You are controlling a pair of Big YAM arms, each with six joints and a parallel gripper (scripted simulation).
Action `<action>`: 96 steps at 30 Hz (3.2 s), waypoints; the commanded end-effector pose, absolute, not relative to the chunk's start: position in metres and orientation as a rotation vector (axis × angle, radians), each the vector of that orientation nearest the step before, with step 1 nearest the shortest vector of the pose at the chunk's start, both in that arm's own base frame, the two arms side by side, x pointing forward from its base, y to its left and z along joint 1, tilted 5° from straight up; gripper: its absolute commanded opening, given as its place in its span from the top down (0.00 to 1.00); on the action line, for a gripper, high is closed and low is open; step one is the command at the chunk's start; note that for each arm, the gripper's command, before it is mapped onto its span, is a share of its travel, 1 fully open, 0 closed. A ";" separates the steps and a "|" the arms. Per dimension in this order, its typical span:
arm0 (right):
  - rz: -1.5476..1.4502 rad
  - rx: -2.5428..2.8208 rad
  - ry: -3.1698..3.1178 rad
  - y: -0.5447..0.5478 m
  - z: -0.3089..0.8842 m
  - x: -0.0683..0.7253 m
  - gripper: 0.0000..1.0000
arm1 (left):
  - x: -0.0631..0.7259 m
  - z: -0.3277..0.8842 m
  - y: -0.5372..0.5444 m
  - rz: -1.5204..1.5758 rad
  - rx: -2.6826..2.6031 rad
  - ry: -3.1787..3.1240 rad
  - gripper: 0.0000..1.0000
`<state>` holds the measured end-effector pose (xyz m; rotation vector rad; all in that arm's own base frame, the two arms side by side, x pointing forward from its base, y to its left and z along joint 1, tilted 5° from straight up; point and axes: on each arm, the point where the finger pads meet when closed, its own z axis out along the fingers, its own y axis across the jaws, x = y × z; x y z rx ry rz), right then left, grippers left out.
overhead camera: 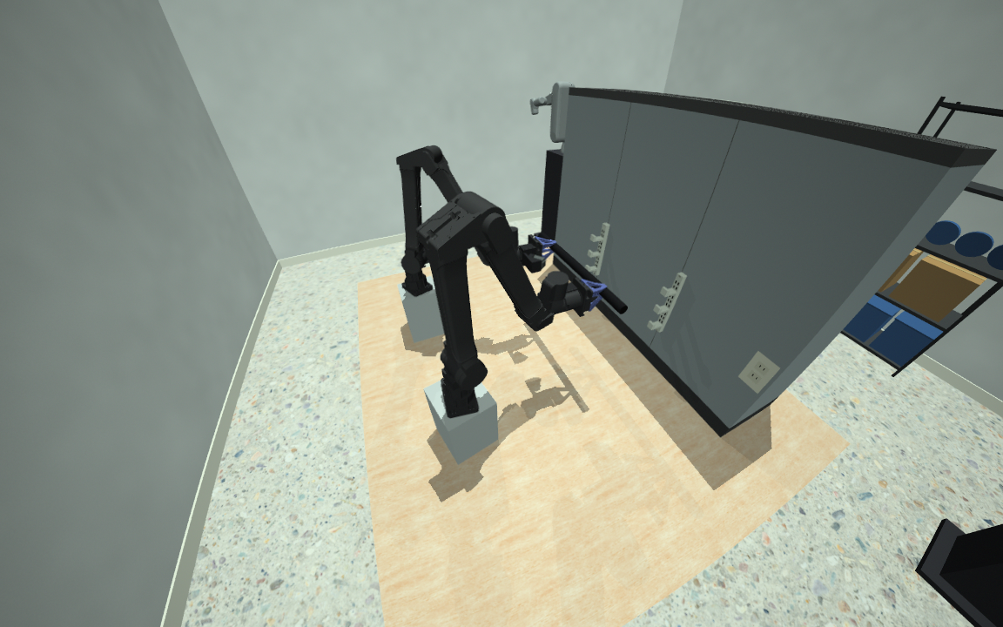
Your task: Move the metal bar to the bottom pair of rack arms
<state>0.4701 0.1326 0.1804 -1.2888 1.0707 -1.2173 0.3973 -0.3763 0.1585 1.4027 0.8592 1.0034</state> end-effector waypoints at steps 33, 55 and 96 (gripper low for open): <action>-1.239 -1.251 1.062 0.124 0.140 0.476 1.00 | 0.405 0.119 -0.369 1.009 1.349 0.866 1.00; -1.239 -1.251 1.062 0.120 0.109 0.477 1.00 | 0.406 0.088 -0.368 1.009 1.349 0.866 1.00; -1.239 -1.251 1.062 0.112 0.050 0.483 1.00 | 0.414 0.031 -0.368 1.009 1.349 0.866 1.00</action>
